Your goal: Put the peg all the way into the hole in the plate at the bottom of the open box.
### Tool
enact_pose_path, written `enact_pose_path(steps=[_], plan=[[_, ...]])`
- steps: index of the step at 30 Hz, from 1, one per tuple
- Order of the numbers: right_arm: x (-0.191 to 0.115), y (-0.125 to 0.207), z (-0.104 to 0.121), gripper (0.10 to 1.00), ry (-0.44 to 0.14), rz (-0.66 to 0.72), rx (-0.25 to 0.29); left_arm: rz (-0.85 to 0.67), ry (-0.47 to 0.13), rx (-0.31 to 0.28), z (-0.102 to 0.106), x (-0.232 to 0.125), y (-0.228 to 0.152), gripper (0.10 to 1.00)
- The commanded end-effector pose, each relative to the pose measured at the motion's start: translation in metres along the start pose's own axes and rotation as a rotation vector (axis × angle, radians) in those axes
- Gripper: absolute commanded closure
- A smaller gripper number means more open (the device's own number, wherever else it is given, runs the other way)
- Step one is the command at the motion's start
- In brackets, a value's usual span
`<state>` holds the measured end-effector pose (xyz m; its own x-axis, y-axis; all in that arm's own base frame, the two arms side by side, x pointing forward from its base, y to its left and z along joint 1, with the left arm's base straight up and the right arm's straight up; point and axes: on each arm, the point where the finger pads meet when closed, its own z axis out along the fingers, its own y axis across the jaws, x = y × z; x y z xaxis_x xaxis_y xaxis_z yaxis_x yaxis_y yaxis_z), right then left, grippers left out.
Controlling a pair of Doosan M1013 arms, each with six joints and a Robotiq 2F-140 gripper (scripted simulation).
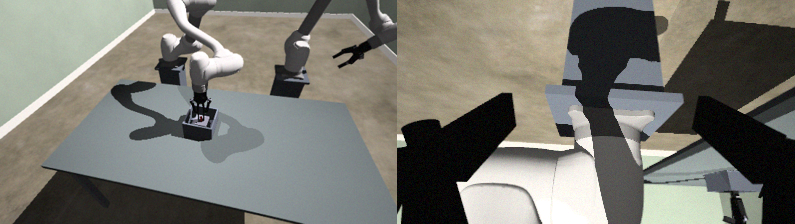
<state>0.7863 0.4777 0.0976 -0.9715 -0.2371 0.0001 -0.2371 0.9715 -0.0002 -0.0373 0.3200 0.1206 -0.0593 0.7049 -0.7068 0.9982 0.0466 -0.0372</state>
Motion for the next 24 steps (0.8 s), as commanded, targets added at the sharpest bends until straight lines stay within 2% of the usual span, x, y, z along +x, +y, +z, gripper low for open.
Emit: enact_pose_path(steps=[1, 20, 24], plan=[[-0.0004, 0.0003, -0.0017, 0.849, -0.002, 0.000, -0.001, 0.000, 0.001, 0.000, -0.0005, 0.0000, -0.0001, 0.098], [-0.0004, 0.0003, -0.0020, 0.849, -0.002, 0.000, -0.001, 0.000, 0.001, 0.000, -0.0005, 0.0000, -0.0001, 0.098], [-0.0004, 0.0003, -0.0083, 0.849, -0.002, 0.000, -0.001, 0.000, 0.001, 0.000, -0.0005, 0.0000, -0.0001, 0.098]])
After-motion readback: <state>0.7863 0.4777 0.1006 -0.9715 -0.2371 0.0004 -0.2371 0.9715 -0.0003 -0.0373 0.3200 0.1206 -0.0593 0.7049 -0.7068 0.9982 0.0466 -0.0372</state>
